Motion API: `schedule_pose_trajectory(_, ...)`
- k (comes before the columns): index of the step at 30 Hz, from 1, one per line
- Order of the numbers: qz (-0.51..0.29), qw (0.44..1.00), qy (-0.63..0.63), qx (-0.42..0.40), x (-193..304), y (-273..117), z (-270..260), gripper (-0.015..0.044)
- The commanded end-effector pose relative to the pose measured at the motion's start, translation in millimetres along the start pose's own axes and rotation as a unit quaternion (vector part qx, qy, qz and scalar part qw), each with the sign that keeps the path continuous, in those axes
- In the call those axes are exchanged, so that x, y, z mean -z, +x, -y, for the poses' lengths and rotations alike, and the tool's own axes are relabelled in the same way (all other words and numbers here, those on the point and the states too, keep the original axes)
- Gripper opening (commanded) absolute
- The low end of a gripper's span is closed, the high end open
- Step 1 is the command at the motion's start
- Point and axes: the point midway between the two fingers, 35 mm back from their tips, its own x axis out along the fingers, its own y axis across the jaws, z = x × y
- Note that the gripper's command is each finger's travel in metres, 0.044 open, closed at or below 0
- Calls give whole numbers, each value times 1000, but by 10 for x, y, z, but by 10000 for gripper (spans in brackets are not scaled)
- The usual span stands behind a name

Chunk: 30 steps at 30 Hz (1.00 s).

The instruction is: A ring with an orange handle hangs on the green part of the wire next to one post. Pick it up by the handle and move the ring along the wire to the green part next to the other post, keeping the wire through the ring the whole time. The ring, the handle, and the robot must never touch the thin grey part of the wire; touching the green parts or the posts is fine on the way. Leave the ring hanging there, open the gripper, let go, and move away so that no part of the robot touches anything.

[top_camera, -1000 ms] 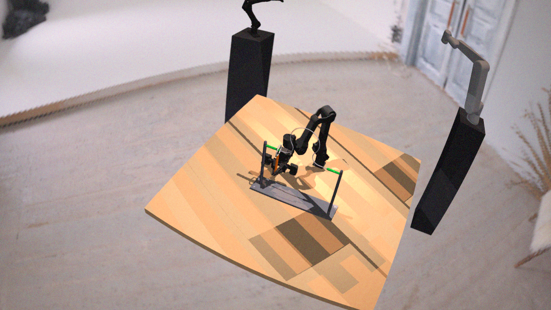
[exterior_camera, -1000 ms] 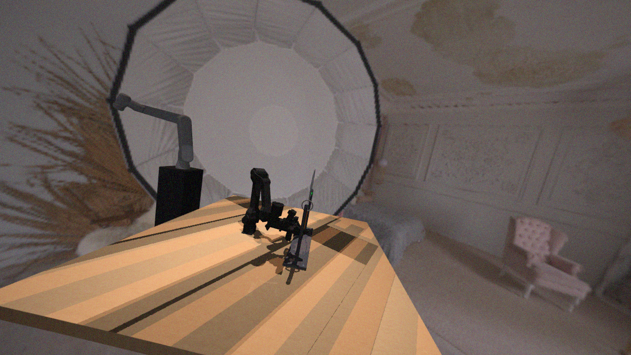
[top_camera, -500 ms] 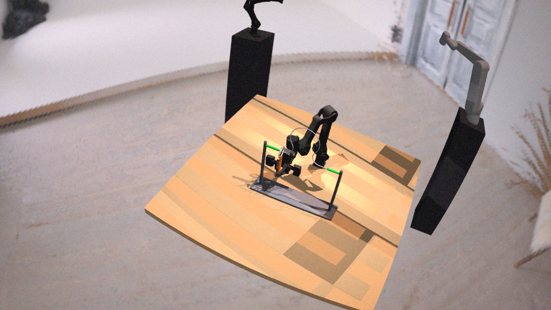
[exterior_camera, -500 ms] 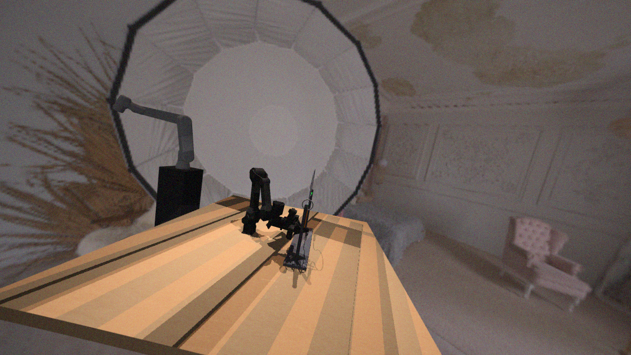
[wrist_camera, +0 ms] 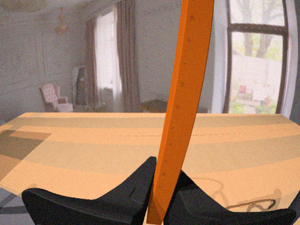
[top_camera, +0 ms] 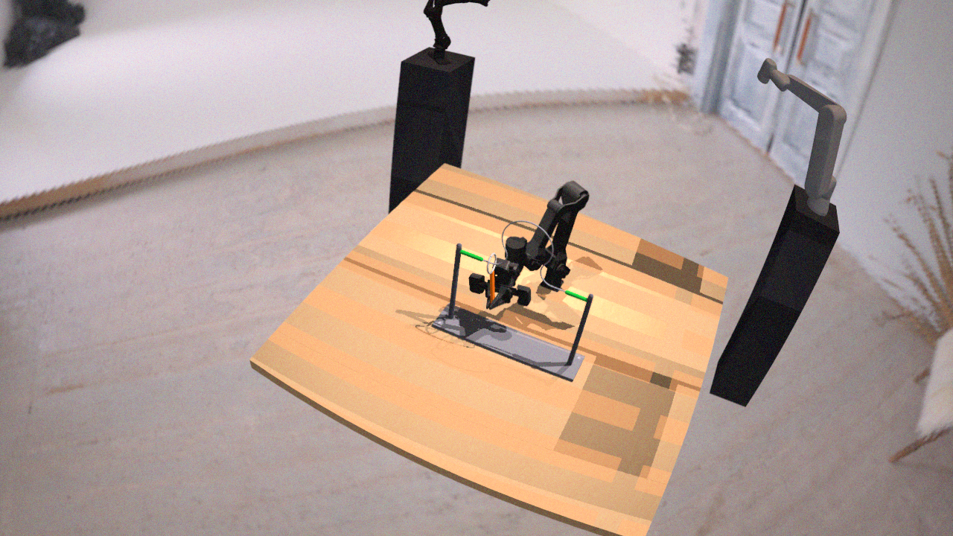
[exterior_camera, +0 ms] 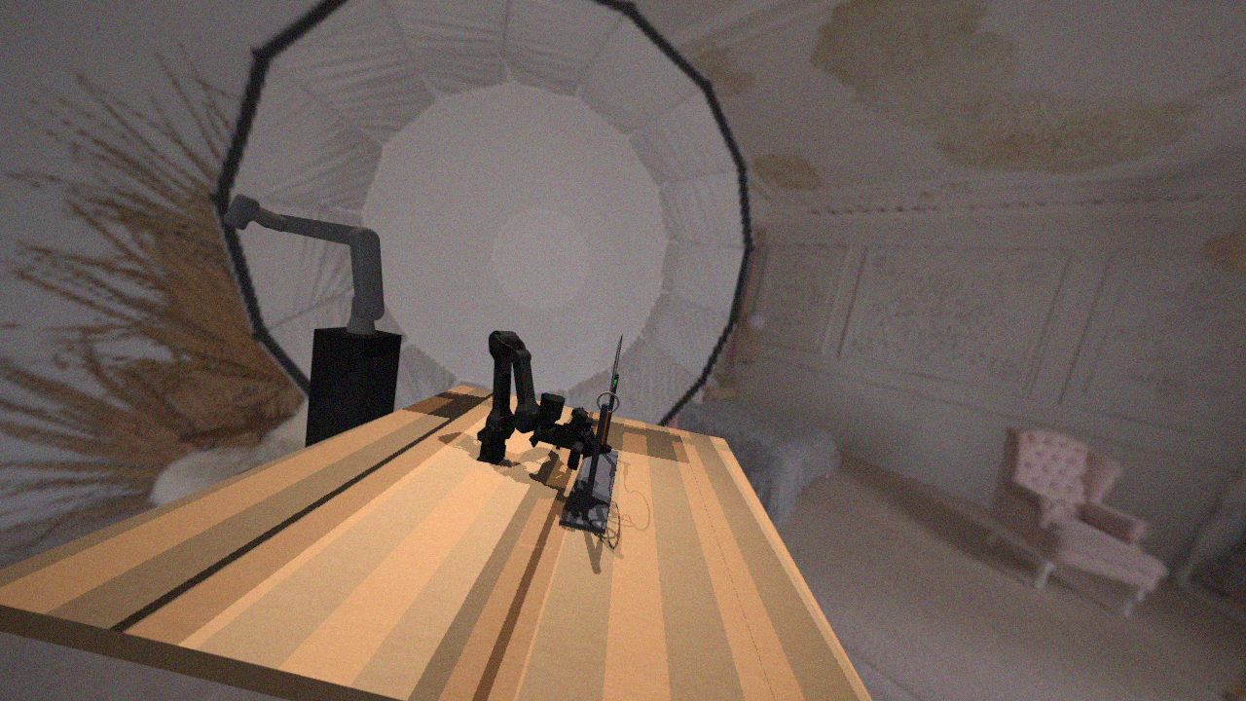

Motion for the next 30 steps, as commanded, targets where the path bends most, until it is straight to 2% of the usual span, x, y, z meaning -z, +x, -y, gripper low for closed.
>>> schedule_pose_trajectory(1,0,1000,29,-1,6,-10,-110,-150)
schedule_pose_trajectory(16,-1,984,179,-14,-108,-20,-636,-150)
schedule_pose_trajectory(30,-77,951,294,-47,-319,-236,-998,-150)
